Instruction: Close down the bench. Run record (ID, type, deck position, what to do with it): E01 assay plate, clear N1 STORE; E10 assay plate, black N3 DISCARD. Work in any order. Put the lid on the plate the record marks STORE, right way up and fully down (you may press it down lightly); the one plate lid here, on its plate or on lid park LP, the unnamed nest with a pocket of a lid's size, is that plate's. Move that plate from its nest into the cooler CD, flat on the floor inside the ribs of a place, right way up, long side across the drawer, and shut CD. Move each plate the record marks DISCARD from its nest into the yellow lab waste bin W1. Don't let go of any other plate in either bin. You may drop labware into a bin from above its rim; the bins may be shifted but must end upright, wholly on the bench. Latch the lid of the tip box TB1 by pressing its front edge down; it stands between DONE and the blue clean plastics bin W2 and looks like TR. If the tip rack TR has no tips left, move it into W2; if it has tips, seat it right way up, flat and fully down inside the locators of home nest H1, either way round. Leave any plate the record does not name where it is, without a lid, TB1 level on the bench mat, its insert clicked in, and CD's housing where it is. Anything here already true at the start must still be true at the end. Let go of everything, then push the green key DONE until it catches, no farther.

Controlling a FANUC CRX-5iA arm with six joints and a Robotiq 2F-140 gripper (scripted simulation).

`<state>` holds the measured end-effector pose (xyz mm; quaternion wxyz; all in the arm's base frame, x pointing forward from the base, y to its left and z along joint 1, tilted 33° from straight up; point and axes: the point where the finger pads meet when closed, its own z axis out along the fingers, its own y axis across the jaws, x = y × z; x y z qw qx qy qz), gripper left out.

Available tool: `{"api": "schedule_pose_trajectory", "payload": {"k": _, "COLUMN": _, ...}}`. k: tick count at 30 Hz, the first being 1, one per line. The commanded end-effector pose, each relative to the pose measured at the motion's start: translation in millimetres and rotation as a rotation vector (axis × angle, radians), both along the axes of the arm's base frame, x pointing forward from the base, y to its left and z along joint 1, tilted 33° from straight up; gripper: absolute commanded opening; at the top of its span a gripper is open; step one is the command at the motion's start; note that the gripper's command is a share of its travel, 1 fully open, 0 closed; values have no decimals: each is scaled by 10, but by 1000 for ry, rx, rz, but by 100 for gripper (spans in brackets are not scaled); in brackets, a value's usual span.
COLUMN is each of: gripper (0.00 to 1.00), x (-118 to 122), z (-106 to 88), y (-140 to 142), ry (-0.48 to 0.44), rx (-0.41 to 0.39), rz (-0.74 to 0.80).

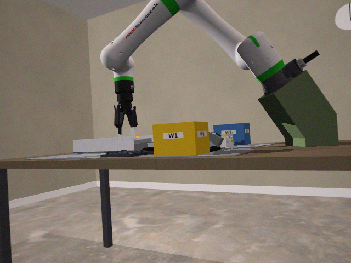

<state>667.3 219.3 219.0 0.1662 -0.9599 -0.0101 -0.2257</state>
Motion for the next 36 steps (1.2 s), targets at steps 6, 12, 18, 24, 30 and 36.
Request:
{"api": "schedule_pose_trajectory", "payload": {"k": 6, "gripper": 0, "x": -37, "z": 78, "y": -29, "ry": 0, "rx": 0, "rz": 0}}
{"api": "schedule_pose_trajectory", "payload": {"k": 12, "gripper": 0, "x": -72, "z": 145, "y": -55, "ry": 0, "rx": 0, "rz": 0}}
{"api": "schedule_pose_trajectory", "payload": {"k": 18, "gripper": 0, "x": -106, "z": 213, "y": -81, "ry": 0, "rx": 0, "rz": 0}}
{"api": "schedule_pose_trajectory", "payload": {"k": 24, "gripper": 0, "x": -129, "z": 257, "y": -98, "ry": 0, "rx": 0, "rz": 0}}
{"api": "schedule_pose_trajectory", "payload": {"k": 30, "gripper": 0, "x": -163, "z": 325, "y": -124, "ry": 0, "rx": 0, "rz": 0}}
{"api": "schedule_pose_trajectory", "payload": {"k": 36, "gripper": 0, "x": -198, "z": 392, "y": -150, "ry": 0, "rx": 0, "rz": 0}}
